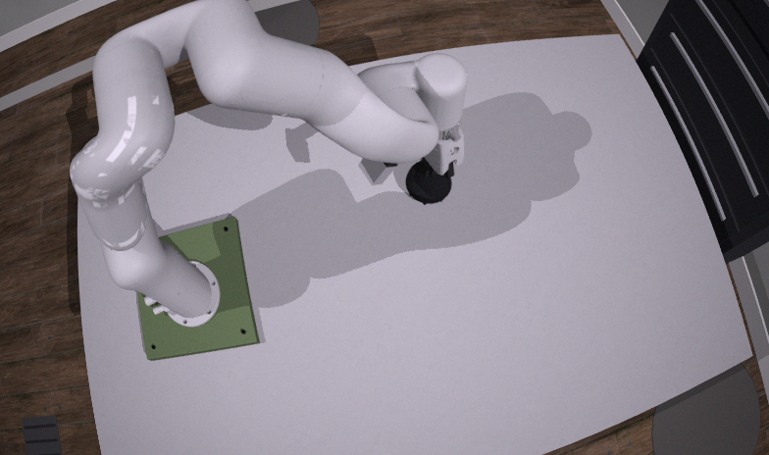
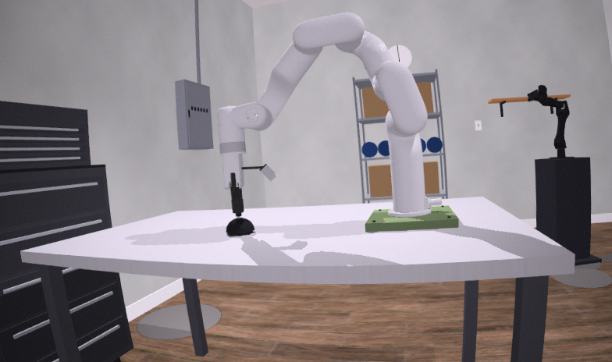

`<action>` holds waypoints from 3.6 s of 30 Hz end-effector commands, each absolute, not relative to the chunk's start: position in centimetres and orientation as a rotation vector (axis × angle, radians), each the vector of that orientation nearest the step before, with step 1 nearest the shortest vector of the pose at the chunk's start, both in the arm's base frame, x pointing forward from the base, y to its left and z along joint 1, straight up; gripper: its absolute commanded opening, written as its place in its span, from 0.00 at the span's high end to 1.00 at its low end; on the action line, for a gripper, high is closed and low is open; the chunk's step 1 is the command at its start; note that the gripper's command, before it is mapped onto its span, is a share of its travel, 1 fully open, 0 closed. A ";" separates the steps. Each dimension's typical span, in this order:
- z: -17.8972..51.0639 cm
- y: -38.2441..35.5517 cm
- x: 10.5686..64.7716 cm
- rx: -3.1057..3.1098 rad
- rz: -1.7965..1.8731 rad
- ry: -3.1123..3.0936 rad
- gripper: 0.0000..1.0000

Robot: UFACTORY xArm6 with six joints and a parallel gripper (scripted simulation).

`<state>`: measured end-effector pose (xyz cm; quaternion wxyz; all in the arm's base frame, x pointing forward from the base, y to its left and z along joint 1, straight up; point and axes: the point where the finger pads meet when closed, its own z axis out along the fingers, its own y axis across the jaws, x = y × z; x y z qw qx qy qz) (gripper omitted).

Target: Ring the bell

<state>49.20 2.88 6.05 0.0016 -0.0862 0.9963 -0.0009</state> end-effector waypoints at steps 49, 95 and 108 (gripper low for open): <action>12.9 2.9 49.2 -0.270 -0.003 3.127 1.00; 13.0 2.9 49.2 -0.270 -0.003 3.127 1.00; 13.0 2.9 49.2 -0.270 -0.003 3.127 1.00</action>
